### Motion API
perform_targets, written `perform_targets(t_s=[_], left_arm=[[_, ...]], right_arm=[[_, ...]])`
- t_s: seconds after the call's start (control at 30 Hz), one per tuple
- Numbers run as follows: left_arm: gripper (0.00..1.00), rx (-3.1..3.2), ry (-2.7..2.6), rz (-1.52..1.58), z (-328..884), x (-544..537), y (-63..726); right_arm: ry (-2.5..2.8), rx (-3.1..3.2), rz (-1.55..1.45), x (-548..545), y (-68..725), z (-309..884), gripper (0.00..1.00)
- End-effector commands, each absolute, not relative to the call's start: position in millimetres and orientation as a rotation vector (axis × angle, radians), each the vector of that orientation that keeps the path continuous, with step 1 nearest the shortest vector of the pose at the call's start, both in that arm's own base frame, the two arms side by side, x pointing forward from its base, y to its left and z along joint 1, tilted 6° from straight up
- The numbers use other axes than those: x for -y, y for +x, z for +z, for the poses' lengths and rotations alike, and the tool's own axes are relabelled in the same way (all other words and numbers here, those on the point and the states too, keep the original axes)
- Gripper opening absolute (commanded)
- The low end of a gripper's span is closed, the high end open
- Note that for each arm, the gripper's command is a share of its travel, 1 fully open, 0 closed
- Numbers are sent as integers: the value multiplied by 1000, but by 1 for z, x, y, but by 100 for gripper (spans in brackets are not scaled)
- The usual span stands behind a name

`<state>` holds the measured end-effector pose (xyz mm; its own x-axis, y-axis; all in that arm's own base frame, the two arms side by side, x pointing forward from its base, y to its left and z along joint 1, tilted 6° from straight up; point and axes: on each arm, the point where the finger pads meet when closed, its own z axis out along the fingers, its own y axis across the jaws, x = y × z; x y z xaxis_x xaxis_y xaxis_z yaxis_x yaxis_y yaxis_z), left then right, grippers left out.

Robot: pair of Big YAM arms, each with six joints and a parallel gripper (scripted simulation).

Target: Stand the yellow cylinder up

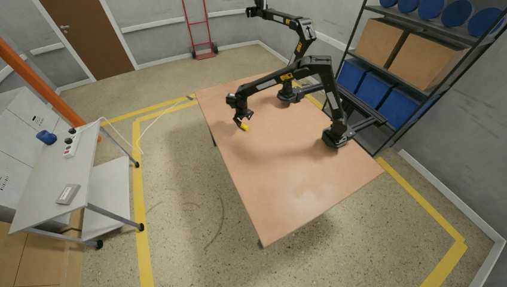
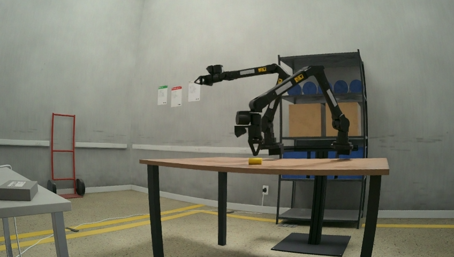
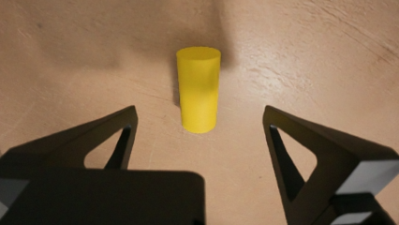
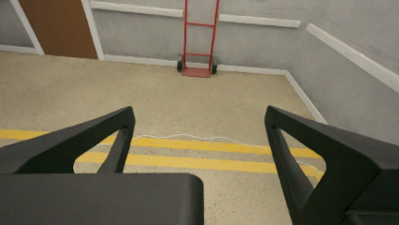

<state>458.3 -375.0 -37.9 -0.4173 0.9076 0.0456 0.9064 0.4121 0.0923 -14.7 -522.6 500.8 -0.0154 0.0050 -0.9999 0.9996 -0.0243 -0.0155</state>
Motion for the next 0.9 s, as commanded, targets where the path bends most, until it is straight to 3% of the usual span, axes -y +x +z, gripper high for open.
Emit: perform_targets(t_s=[0.0, 0.87], left_arm=[[100, -2558, 1659, 136, -6, 389, 476], [100, -2565, 1659, 137, -8, 391, 482]], right_arm=[[1182, -1140, -1270, 517, -19, 537, 100], [1182, -1140, -1270, 517, -19, 537, 100]])
